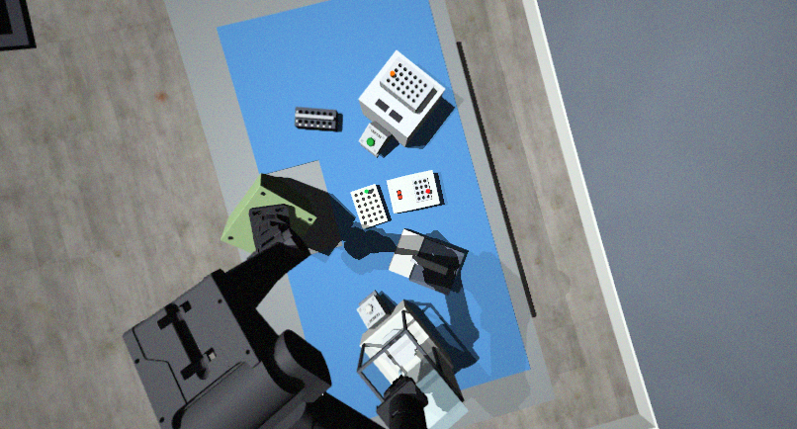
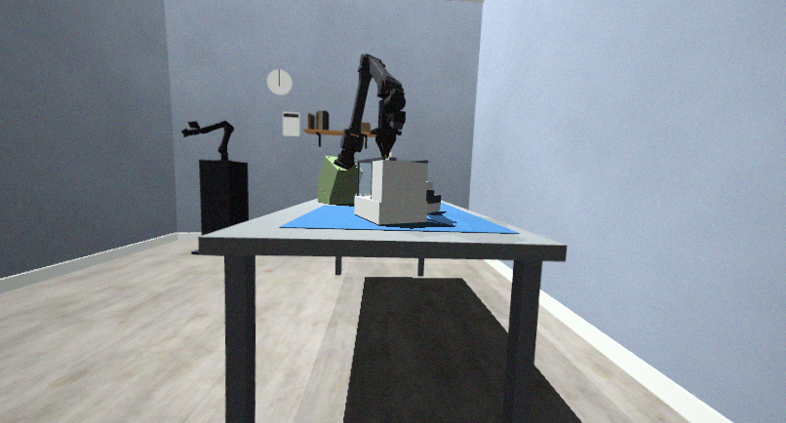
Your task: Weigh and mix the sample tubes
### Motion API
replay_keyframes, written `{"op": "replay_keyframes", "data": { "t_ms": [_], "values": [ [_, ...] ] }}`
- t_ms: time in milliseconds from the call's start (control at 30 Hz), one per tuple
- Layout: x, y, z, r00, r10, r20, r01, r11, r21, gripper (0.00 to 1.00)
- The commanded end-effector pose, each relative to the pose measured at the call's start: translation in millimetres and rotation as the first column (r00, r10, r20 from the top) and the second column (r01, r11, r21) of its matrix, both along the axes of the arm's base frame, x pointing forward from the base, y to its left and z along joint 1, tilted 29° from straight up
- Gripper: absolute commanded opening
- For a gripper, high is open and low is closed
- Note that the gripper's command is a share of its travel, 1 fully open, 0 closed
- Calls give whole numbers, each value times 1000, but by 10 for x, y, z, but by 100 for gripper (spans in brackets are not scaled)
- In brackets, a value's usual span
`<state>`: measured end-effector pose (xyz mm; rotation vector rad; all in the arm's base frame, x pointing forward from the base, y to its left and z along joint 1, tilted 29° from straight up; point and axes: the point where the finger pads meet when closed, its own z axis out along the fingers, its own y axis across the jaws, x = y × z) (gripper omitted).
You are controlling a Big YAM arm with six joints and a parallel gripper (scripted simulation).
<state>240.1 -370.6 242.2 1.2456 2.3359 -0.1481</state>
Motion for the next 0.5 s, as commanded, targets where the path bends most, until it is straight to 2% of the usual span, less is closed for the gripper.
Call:
{"op": "replay_keyframes", "data": {
  "t_ms": [0,133,167,267,467],
  "values": [
    [-43,-81,399,1000,1,26,0,998,-58,9],
    [-56,-69,429,1000,1,26,0,998,-59,9],
    [-38,-111,289,1000,1,8,0,1000,-26,9],
    [-83,-45,489,1000,1,25,0,998,-59,9],
    [-121,-8,579,1000,2,26,0,998,-60,9]
  ]
}}
